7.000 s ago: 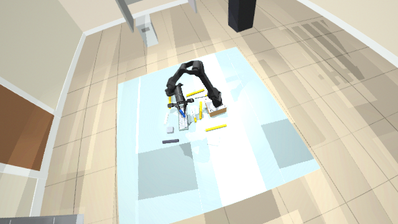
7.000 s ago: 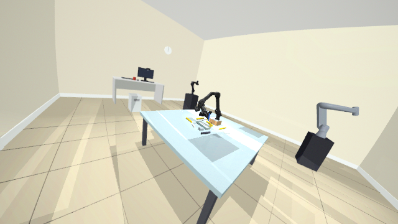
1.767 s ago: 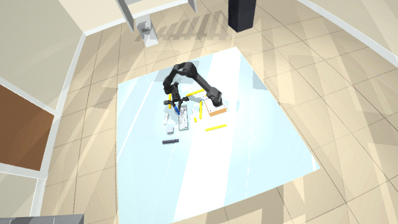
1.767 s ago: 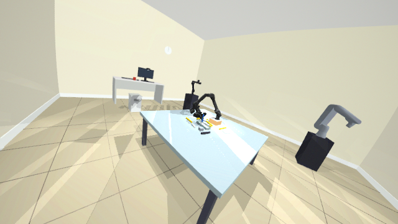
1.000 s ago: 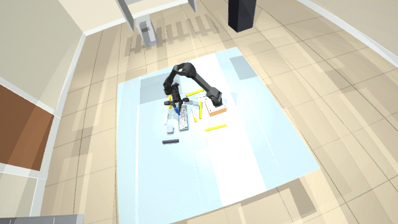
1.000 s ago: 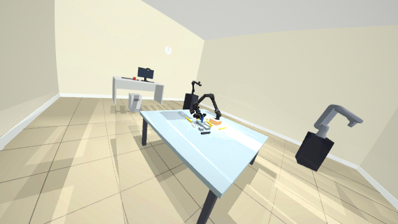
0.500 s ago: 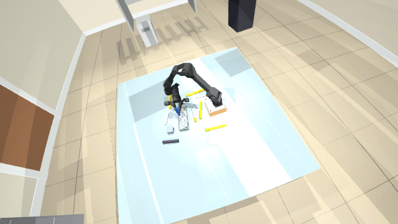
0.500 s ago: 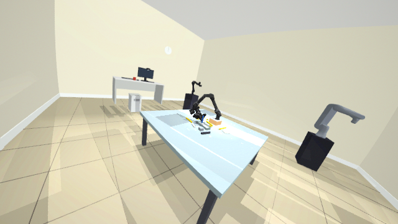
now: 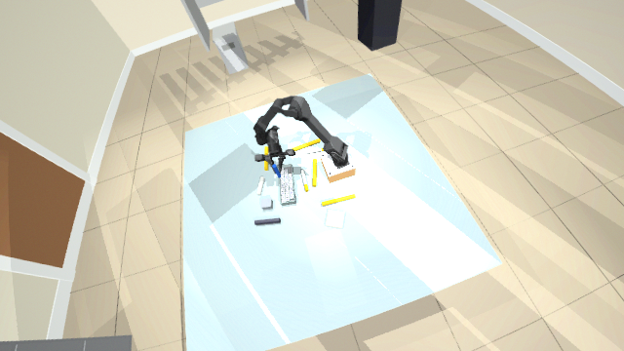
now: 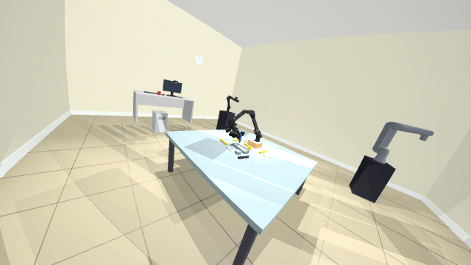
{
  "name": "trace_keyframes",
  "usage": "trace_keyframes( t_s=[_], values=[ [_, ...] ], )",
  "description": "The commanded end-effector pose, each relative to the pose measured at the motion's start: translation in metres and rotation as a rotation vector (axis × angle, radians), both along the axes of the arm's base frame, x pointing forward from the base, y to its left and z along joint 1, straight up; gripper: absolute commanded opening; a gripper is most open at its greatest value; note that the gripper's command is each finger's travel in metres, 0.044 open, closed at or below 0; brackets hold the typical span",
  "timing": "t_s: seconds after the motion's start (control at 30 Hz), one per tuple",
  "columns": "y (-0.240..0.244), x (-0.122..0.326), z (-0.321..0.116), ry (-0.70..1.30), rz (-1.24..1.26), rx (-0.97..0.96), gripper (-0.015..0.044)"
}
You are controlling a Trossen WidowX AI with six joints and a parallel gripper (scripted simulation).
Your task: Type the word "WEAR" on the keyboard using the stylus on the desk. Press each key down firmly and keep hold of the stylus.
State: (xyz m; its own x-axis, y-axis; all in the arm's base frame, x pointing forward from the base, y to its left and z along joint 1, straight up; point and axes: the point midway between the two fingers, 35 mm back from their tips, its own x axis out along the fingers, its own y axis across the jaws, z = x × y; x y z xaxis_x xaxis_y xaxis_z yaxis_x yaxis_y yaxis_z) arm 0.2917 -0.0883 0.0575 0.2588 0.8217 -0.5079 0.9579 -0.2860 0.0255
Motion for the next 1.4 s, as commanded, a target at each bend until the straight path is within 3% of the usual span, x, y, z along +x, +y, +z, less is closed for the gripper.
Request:
trace_keyframes(
  t_s=[0.0,0.13,0.23,0.5,1.37],
  values=[
    [0.0,0.0,0.004,-0.002,0.001,-0.002,0.0081],
    [0.0,0.0,0.001,0.0,0.0,0.0,0.0065],
    [0.005,0.002,0.001,0.0,0.0,-0.001,0.0],
    [0.039,0.012,0.006,-0.003,0.002,0.001,0.0],
    [0.04,0.012,-0.014,-0.002,0.002,0.001,0.0]
  ],
)
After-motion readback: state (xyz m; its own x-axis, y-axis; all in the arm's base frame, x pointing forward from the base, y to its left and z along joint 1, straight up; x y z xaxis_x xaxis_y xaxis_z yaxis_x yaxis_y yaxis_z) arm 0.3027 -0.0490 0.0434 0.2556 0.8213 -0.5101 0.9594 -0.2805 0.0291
